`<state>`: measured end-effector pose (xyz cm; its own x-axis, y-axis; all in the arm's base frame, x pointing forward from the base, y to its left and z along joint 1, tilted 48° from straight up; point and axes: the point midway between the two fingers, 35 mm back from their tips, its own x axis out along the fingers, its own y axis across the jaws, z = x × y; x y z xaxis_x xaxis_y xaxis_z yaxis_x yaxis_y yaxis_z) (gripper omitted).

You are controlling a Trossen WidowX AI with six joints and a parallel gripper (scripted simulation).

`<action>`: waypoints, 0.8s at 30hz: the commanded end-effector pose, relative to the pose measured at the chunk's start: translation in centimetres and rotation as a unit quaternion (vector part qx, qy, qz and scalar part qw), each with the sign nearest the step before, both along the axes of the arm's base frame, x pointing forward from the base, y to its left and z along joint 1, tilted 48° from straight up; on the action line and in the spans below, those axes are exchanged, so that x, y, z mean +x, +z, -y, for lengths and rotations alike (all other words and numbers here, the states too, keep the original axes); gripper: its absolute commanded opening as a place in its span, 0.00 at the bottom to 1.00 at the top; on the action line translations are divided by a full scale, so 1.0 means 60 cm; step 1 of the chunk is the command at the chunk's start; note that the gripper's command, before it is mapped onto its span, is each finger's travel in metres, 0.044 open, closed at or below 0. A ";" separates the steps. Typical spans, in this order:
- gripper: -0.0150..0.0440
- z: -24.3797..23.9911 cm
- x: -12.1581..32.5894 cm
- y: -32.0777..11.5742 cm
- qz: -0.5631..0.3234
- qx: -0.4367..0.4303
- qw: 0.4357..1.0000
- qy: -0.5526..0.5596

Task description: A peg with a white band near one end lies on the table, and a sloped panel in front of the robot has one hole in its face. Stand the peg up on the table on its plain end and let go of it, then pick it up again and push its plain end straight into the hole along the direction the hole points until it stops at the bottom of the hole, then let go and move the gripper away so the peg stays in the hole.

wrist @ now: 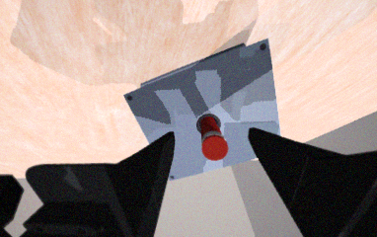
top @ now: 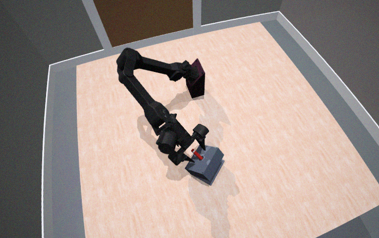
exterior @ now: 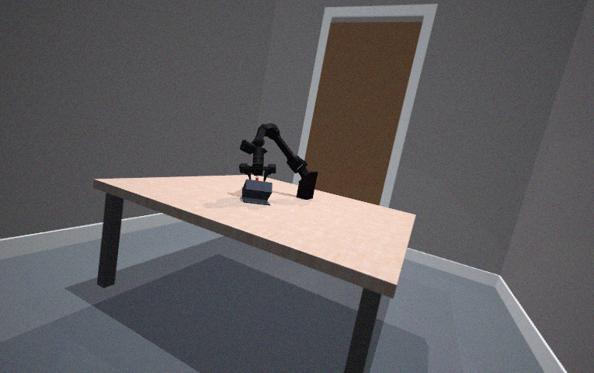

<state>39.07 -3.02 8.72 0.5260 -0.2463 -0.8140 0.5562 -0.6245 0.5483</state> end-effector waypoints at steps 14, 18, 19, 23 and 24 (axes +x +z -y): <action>1.00 -0.012 -0.018 0.035 -0.001 0.001 1.000 0.002; 1.00 -0.015 -0.024 0.045 -0.001 0.001 1.000 0.003; 1.00 -0.016 -0.026 0.048 -0.001 0.001 1.000 0.003; 1.00 -0.019 -0.032 0.058 -0.001 0.001 1.000 0.003; 1.00 -0.020 -0.033 0.060 -0.001 0.001 1.000 0.003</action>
